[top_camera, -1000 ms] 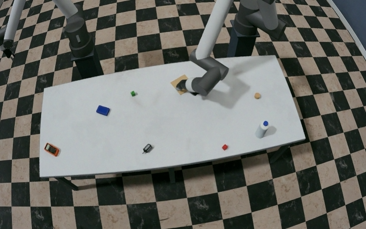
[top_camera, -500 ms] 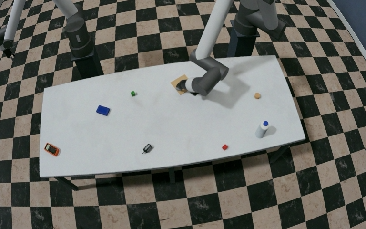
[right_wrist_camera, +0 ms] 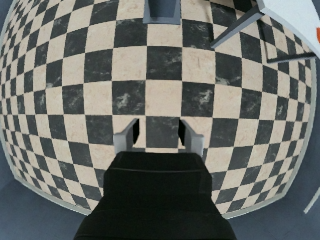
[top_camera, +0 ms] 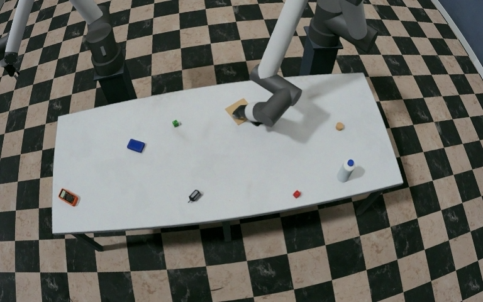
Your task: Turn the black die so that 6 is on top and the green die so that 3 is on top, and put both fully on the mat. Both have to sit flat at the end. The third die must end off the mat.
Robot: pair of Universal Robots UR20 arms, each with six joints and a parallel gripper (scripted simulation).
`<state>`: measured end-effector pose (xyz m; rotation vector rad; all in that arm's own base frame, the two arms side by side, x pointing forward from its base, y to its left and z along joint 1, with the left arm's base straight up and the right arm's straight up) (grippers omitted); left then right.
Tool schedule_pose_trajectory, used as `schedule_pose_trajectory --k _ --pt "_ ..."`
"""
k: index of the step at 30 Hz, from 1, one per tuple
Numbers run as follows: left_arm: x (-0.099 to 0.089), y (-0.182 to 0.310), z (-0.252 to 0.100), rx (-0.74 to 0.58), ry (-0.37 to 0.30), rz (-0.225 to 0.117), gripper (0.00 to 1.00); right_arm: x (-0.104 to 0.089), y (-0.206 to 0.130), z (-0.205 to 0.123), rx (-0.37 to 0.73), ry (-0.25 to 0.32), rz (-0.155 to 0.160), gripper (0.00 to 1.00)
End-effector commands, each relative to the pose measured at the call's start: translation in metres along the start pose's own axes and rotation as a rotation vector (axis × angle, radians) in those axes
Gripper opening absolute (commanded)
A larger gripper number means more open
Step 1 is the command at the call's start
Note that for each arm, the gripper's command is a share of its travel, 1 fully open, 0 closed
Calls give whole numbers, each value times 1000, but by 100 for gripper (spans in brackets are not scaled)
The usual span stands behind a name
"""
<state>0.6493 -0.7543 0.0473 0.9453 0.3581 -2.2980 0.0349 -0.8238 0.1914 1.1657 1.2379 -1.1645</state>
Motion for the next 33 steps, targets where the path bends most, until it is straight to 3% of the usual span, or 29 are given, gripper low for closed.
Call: schedule_pose_trajectory --k 1,23,33 --pt "-1 1 1 1 0 1 57 -1 0 0 0 -1 0 100" --pt "-2 1 2 1 0 1 57 -1 0 0 0 -1 0 100" --pt "-22 0 22 1 0 1 57 -1 0 0 0 -1 0 100"
Point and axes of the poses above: on each arm, the point where the finger pads meet when closed, its own x axis out along the fingers, its own y axis across the jaws, z = x × y, the point moved 3 cm from there along -x, back along the fingers, and after that the axes turned 1 degree about -x, right-handed, at the moved point
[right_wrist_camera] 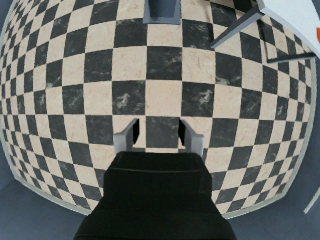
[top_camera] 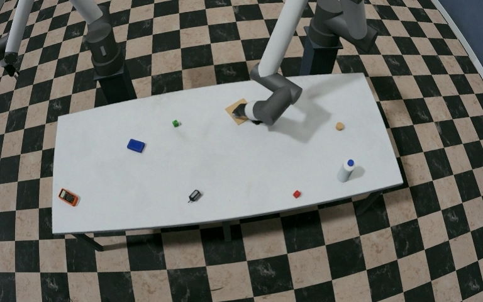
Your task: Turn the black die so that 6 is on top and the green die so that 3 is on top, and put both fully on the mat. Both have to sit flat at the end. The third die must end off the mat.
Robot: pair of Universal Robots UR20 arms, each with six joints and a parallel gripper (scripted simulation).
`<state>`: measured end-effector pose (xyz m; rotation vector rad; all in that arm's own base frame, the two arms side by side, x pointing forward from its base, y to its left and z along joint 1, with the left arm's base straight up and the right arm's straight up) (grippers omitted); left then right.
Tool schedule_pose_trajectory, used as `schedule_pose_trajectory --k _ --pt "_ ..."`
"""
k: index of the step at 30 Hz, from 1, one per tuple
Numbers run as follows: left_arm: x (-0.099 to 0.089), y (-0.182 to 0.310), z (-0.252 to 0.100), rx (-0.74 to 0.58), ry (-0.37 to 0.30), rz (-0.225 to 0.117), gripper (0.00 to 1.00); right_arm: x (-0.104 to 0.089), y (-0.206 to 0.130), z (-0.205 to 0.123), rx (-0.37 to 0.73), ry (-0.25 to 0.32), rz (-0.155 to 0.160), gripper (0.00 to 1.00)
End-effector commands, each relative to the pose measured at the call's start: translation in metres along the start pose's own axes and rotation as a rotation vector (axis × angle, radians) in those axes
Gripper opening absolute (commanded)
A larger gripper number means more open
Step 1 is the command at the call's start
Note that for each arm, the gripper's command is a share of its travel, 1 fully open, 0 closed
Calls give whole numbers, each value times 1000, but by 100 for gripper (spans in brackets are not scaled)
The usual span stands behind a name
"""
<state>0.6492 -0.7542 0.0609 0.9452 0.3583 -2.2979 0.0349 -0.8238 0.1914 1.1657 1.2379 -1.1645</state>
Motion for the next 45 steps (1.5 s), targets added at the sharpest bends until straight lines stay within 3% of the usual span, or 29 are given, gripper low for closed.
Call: schedule_pose_trajectory --k 1,13,28,31,37,45 --pt "-16 0 16 1 0 1 57 -1 0 0 0 -1 0 100" --pt "-39 0 39 1 0 1 57 -1 0 0 0 -1 0 100" --pt "-41 0 41 1 5 1 57 -1 0 0 0 -1 0 100" --pt "-40 0 43 1 55 0 57 -1 0 0 0 -1 0 100" --pt "-39 0 50 1 230 4 57 -1 0 0 0 -1 0 100" --pt "-39 0 52 1 267 6 57 -1 0 0 0 -1 0 100"
Point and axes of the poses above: on each arm, the point where the finger pads meet when closed, its own x axis out along the fingers, its own y axis across the jaws, z = x × y, the point moved 3 cm from there along -x, back along the fingers, and after that the axes turned 1 degree about -x, right-handed, at the moved point
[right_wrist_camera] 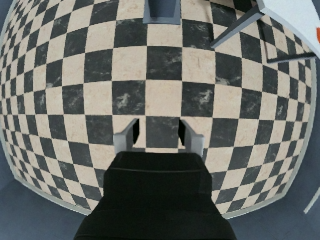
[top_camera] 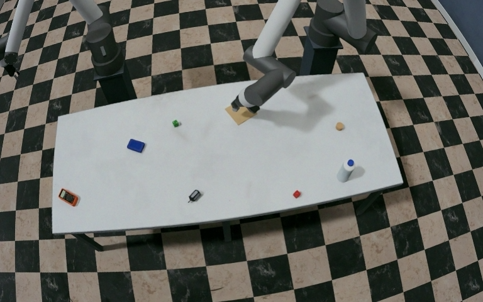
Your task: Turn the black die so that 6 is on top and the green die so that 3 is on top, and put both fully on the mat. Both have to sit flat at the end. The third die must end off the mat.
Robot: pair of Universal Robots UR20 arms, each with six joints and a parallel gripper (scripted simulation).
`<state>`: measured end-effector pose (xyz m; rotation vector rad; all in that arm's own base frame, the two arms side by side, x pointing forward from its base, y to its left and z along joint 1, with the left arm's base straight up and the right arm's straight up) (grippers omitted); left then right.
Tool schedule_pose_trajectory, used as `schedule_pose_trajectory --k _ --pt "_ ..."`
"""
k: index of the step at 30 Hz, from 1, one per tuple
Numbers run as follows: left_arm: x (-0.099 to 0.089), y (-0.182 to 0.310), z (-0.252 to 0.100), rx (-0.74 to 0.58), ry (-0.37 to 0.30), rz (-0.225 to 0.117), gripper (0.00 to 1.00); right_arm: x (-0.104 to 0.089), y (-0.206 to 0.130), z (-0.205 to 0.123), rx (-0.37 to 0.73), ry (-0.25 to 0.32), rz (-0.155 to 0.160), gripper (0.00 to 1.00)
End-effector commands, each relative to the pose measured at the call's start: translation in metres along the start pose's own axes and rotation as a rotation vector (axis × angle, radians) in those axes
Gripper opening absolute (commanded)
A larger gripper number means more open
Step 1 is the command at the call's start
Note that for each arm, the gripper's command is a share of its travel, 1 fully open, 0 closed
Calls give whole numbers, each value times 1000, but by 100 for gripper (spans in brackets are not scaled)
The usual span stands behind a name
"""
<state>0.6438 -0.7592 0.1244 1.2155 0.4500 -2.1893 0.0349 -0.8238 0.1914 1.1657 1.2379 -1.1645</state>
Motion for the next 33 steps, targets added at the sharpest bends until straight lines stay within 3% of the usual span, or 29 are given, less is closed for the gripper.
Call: schedule_pose_trajectory --k 1,9,18,26,33 --pt "1 0 2 -1 45 1 57 -1 0 0 0 -1 0 100" --pt "2 0 11 -1 260 4 57 -1 0 0 0 -1 0 100" --pt "2 0 12 -1 307 5 57 -1 0 0 0 -1 0 100" --pt "6 0 20 -1 522 8 57 -1 0 0 0 -1 0 100" --pt "6 0 22 -1 554 10 57 -1 0 0 0 -1 0 100"
Point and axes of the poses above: on each arm, the point where the finger pads meet when closed, its own x axis out along the fingers, its own y axis across the jaws, z = x × y, the point moved 3 cm from there along -x, back along the fingers, and after that the axes turned 1 degree about -x, right-handed, at the moved point
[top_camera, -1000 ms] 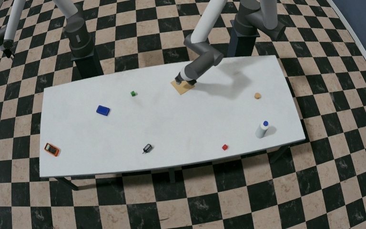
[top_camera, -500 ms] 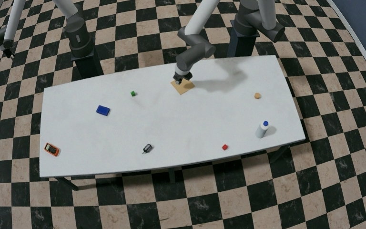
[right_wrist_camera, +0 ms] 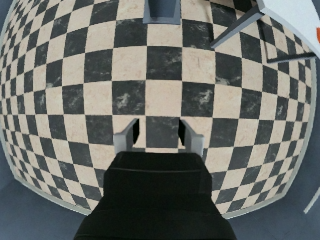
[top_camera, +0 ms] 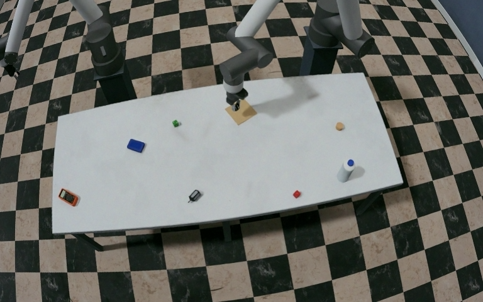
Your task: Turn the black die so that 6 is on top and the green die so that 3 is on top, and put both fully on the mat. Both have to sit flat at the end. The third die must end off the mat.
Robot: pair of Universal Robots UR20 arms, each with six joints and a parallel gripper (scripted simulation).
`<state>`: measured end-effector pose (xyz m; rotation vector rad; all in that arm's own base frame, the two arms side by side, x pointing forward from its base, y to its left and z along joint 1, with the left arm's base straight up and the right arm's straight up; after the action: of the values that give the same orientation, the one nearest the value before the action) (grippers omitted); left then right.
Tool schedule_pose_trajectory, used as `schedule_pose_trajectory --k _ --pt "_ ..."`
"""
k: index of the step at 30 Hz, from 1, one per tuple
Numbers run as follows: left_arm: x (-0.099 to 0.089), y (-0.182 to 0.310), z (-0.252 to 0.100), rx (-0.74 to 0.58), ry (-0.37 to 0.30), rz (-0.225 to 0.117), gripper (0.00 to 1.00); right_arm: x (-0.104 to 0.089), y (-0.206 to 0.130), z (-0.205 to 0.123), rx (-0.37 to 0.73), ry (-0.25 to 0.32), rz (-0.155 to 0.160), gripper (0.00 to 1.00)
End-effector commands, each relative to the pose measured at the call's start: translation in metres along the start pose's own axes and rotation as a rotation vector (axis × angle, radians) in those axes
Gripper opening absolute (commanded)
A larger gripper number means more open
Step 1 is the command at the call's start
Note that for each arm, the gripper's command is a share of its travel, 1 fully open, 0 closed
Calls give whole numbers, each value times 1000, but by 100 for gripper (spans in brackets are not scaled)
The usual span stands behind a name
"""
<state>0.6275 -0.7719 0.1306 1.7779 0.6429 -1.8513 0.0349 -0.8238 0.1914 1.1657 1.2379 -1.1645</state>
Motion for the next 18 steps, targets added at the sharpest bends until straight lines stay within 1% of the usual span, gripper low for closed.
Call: schedule_pose_trajectory --k 1,4,10,12,14,18 --pt "0 0 2 -2 45 0 57 -1 0 0 0 -1 0 100" --pt "1 0 3 -3 95 -1 57 -1 0 0 0 -1 0 100" --pt "2 0 11 -3 270 3 57 -1 0 0 0 -1 0 100" --pt "2 0 11 -3 270 3 57 -1 0 0 0 -1 0 100" --pt "2 0 12 -2 297 4 57 -1 0 0 0 -1 0 100" --pt "2 0 12 -2 307 4 57 -1 0 0 0 -1 0 100"
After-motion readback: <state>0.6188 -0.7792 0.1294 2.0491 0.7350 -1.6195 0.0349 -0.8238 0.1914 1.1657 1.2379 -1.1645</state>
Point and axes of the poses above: on each arm, the point where the finger pads meet when closed, its own x axis out along the fingers, its own y axis across the jaws, z = x × y, the point moved 3 cm from there along -x, back along the fingers, and after that the axes turned 1 degree about -x, right-handed, at the moved point
